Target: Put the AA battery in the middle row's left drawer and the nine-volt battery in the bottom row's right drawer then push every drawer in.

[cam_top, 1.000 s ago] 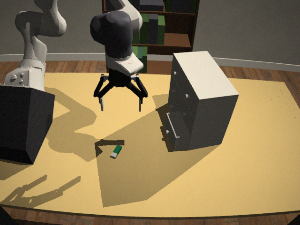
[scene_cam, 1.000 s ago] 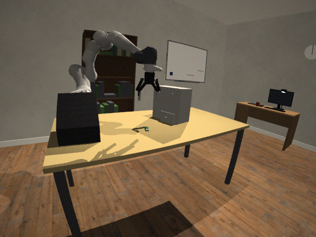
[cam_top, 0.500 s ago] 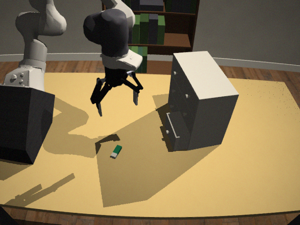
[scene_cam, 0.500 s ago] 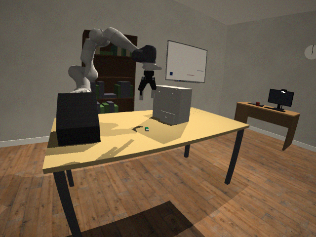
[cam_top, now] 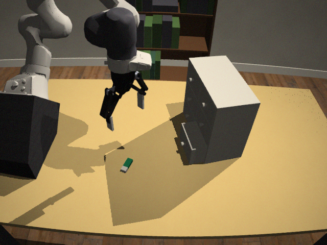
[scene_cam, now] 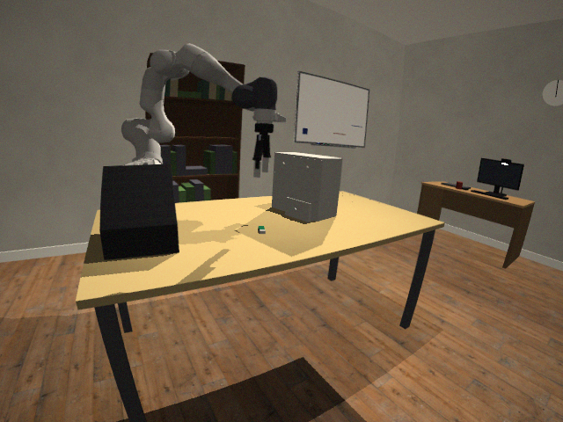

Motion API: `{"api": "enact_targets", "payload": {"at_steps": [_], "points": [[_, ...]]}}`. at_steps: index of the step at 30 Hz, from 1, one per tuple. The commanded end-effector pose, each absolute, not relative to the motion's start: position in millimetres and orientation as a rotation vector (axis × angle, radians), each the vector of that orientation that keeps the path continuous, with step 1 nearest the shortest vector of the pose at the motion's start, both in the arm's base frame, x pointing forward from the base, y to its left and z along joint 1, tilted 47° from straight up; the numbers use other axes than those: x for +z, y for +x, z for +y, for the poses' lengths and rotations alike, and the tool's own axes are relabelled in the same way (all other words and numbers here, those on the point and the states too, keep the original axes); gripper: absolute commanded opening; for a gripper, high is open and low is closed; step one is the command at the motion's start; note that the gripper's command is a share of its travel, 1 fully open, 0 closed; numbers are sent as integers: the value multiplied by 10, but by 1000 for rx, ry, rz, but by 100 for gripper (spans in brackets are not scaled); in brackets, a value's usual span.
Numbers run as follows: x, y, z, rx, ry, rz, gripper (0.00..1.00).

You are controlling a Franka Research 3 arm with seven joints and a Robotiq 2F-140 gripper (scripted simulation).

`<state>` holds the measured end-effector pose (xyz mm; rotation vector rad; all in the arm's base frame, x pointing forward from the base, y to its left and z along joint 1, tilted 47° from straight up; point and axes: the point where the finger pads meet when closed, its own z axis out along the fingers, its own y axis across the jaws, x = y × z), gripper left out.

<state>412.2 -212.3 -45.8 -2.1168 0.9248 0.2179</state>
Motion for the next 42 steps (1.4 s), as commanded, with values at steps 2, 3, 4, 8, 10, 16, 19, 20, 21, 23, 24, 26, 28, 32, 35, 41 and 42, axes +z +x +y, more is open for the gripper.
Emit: {"api": "enact_targets", "payload": {"at_steps": [2, 3, 4, 8, 10, 16, 19, 20, 21, 23, 24, 26, 28, 32, 35, 41, 42], "points": [[-469, 4088, -2122, 149, -2186, 752, 100], [-464, 4053, -2154, 82, -2228, 610, 100], [-464, 4053, -2154, 82, -2228, 610, 100], [-464, 4053, -2154, 82, -2228, 610, 100], [-459, 4021, -2184, 18, -2260, 473, 100], [-454, 3992, -2210, -39, -2284, 351, 100], [-449, 3967, -2234, -88, -2301, 244, 100], [-449, 3967, -2234, -88, -2301, 244, 100], [-449, 3967, -2234, -88, -2301, 244, 100], [-449, 3967, -2234, -88, -2301, 244, 100], [-445, 3946, -2254, -131, -2312, 151, 100], [-445, 3946, -2254, -131, -2312, 151, 100], [-441, 3928, -2272, -166, -2319, 73, 100], [-438, 3914, -2286, -196, -2323, 8, 100], [-435, 3902, -2298, -219, -2326, -44, 100], [-430, 3881, -2319, -261, -2328, -139, 100], [-430, 3880, -2320, -263, -2328, -143, 100]]}}
